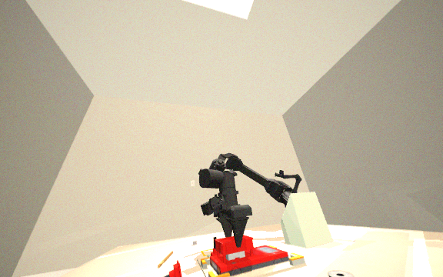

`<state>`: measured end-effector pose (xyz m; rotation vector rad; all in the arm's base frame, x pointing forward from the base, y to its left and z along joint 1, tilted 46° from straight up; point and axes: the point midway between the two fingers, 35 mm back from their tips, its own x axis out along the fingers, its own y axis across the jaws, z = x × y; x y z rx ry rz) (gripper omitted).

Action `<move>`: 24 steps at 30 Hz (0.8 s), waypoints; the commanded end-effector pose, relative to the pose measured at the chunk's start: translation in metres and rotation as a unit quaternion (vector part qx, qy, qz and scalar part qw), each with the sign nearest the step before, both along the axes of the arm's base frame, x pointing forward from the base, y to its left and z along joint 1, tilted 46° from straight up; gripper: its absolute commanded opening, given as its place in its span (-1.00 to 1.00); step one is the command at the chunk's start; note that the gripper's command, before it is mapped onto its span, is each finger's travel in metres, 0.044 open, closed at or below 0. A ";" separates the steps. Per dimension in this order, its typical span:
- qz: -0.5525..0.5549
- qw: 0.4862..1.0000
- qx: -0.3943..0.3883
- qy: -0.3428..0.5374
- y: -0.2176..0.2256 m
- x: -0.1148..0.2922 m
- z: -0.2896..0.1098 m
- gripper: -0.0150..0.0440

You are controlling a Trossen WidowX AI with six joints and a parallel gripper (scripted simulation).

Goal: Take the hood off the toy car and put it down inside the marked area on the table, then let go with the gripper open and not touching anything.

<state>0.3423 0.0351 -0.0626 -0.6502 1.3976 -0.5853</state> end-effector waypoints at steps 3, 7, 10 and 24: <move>-0.001 1.000 0.004 -0.006 0.005 0.002 0.004 -0.49; -0.001 1.000 0.003 -0.006 0.007 0.002 0.006 -0.49; -0.001 1.000 0.004 -0.006 0.008 0.002 0.008 -0.49; 0.002 1.000 0.001 0.002 0.029 -0.004 0.037 -0.49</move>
